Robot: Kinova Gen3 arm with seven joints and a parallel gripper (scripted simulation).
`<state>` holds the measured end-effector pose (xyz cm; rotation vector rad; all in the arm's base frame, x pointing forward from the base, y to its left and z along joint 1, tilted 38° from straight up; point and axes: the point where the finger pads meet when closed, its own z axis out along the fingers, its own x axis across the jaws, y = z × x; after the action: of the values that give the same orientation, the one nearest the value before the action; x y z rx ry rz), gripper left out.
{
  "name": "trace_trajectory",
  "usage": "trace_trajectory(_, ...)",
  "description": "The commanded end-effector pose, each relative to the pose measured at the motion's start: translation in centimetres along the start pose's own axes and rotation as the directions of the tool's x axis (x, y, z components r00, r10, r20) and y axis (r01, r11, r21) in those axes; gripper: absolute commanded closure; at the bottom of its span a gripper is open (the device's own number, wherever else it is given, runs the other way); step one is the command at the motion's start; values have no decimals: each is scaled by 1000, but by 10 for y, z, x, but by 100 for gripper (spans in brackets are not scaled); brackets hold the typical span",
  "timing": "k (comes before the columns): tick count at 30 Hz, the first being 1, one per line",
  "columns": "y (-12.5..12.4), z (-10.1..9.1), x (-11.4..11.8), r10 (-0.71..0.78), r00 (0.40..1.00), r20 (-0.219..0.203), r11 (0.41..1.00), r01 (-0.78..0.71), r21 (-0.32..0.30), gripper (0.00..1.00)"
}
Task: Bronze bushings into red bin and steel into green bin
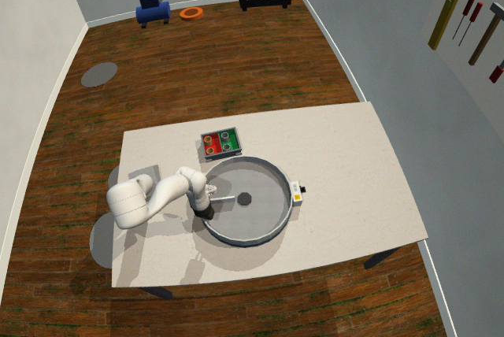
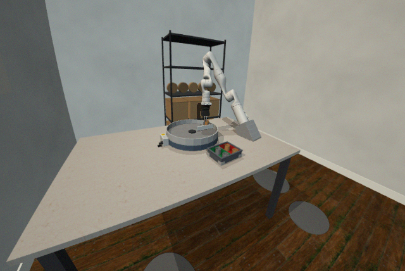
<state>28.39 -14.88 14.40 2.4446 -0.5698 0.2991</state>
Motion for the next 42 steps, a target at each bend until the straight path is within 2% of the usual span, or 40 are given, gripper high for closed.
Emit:
trace_trajectory(1,-1,-4,0,-7,1000,-1,1000,7,1,100)
trace_trajectory(42,-1,-13,0,-5,1000,-1,1000,5,1,100)
